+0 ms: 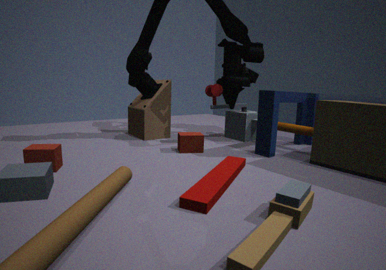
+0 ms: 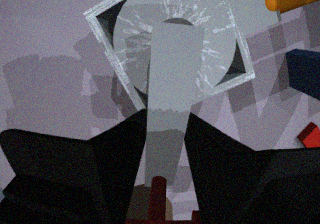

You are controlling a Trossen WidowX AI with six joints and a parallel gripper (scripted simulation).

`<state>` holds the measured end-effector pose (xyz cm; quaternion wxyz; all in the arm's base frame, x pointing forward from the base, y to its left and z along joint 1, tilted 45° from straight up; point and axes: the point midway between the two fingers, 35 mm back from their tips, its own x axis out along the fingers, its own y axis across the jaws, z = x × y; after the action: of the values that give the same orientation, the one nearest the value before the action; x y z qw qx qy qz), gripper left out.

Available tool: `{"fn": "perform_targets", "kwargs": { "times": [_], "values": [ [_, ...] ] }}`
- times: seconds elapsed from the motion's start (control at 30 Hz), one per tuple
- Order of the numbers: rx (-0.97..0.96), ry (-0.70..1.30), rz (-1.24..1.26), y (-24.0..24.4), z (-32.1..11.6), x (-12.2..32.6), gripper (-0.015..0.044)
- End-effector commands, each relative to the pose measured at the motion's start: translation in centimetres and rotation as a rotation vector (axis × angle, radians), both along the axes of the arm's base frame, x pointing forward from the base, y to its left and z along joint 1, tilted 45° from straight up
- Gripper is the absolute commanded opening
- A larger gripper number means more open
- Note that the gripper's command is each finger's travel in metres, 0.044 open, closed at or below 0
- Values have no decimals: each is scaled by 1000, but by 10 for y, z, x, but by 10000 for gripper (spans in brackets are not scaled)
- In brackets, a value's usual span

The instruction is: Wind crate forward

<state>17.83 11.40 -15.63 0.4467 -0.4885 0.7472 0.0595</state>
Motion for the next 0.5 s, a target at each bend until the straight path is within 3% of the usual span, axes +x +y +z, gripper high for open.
{"fn": "perform_targets", "kwargs": {
  "times": [0.0, 0.47],
  "values": [
    [1, 0, -1, 0, 0, 0, 0],
    [-29, 54, -47, 3, 1, 5, 0]
  ]
}}
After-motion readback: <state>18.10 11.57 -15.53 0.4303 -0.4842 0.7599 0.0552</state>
